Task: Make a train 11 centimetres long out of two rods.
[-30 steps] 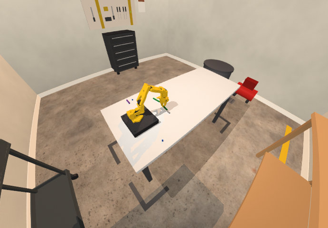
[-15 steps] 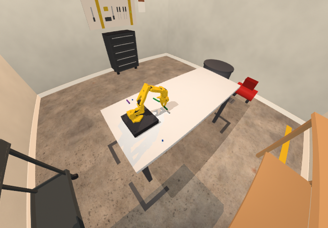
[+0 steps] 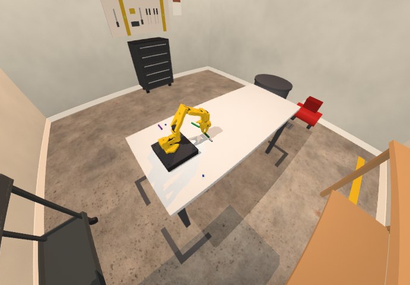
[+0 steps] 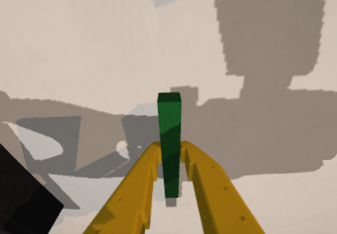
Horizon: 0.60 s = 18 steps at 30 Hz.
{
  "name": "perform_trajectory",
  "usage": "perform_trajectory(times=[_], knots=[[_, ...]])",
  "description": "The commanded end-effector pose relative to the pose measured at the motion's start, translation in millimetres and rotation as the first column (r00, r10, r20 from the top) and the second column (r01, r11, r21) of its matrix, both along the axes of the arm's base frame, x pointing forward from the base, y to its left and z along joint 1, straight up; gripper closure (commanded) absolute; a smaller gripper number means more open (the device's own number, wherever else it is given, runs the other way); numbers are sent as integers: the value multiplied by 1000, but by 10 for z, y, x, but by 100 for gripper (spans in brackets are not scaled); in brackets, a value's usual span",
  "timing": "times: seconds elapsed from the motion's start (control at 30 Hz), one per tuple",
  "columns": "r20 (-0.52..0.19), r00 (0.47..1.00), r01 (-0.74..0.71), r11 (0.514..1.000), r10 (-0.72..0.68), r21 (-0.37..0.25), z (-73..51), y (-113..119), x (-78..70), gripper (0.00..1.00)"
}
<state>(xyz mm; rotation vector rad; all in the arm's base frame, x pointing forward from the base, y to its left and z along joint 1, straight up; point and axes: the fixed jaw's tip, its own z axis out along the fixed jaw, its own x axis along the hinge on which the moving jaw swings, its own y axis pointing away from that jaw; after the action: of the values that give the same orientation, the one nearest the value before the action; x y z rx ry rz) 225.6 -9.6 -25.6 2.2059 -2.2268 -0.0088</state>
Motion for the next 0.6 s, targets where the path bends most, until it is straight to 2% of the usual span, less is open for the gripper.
perform_trajectory(times=[0.0, 0.57], knots=[[-9, 1000, 16, 1000, -16, 2, -24, -12, -3, 100], [-9, 1000, 16, 1000, -16, 2, -88, -12, -5, 100]])
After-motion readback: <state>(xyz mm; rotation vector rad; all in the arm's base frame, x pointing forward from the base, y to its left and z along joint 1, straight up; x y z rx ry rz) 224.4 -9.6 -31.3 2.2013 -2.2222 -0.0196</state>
